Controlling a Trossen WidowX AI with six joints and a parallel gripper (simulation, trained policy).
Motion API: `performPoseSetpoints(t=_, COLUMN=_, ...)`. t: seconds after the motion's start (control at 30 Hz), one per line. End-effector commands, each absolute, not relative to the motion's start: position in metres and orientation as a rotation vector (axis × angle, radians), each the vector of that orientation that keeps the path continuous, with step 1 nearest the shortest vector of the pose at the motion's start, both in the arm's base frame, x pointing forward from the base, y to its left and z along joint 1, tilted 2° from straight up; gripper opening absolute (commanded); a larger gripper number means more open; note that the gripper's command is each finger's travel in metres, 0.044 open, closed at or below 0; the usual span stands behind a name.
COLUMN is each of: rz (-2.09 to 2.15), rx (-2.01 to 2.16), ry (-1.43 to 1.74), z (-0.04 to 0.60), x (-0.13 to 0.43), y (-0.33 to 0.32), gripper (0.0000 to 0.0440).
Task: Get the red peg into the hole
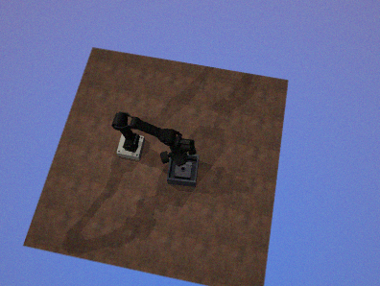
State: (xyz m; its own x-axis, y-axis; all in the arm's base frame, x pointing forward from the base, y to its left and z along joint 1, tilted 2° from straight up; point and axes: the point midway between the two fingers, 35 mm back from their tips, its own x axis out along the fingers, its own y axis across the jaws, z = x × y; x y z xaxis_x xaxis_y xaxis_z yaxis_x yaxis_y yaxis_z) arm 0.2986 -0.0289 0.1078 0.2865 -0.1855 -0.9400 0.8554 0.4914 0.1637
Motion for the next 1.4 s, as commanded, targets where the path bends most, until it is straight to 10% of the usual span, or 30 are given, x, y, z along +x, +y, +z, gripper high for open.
performPoseSetpoints(t=0.0, rz=-0.805, rx=0.796, ry=1.04, z=0.105, x=0.309, y=-0.041, gripper=0.0004)
performPoseSetpoints(t=0.57, rz=-0.84, rx=0.809, ry=1.125, z=0.066, x=0.321, y=-0.06, gripper=0.0022)
performPoseSetpoints(t=1.37, rz=-0.815, rx=0.713, ry=1.147, z=0.066, x=0.362, y=-0.092, gripper=0.044)
